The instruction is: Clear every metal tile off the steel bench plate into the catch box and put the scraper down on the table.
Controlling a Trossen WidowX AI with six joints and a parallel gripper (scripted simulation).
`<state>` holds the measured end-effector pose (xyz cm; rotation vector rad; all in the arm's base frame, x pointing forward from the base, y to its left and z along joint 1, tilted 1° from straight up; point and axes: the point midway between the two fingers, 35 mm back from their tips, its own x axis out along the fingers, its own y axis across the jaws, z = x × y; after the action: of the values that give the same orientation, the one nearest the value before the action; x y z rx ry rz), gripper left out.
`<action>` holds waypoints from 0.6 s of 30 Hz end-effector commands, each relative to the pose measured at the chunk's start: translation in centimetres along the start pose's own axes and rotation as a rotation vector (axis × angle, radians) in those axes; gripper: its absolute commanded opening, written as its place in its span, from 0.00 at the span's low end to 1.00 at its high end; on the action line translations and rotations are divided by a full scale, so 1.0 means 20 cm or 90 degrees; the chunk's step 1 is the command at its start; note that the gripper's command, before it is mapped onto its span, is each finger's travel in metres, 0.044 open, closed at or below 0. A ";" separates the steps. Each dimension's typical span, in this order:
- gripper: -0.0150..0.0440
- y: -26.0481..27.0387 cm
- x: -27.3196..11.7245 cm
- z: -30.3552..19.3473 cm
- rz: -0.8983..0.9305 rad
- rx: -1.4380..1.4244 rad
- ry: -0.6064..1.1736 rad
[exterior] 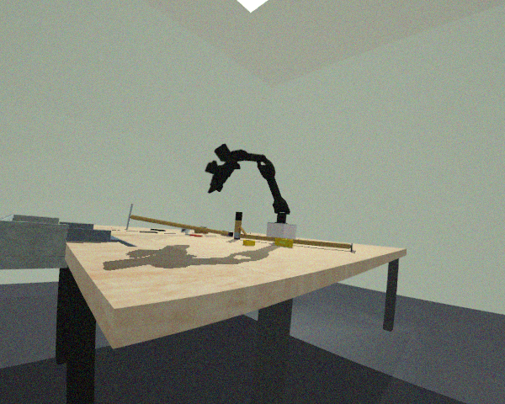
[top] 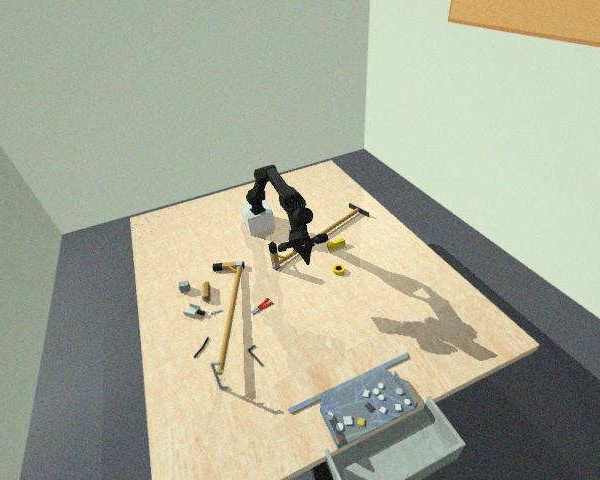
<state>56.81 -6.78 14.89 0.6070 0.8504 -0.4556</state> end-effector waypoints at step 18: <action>0.25 0.20 -0.06 -0.27 0.020 -0.150 0.069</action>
<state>55.85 -1.10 14.35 0.4578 0.9629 -0.3194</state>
